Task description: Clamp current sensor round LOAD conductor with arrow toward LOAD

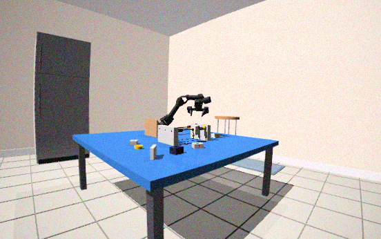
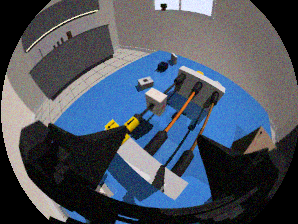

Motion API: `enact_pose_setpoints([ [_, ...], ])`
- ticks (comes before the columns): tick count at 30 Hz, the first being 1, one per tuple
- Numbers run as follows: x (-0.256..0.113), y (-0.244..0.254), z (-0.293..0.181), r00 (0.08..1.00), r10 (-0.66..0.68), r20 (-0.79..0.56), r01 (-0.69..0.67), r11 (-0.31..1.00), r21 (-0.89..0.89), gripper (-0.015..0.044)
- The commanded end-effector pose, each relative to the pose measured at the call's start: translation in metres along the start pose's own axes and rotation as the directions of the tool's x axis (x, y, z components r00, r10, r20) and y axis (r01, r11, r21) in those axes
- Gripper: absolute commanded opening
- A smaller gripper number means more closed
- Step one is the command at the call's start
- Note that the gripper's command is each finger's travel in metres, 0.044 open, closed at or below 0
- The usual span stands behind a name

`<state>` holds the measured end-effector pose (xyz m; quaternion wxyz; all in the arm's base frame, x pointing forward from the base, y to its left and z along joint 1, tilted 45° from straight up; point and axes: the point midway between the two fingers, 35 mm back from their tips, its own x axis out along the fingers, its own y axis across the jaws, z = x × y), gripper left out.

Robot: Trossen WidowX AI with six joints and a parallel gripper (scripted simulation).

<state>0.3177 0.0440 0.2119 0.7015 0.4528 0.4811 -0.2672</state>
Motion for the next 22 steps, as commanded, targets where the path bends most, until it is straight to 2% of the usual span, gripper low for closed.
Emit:
enact_pose_setpoints([
  [1,0.003,-0.004,0.000,1.000,-0.015,0.017,0.015,1.000,-0.002,0.0440],
  [17,0.003,-0.001,0.001,1.000,-0.008,-0.005,0.008,1.000,0.006,0.0440],
  [21,0.034,0.001,0.016,0.978,-0.050,-0.201,0.075,0.990,0.118,0.0440],
  [22,0.010,0.004,0.005,0.996,-0.010,-0.093,0.015,0.999,0.050,0.0440],
])
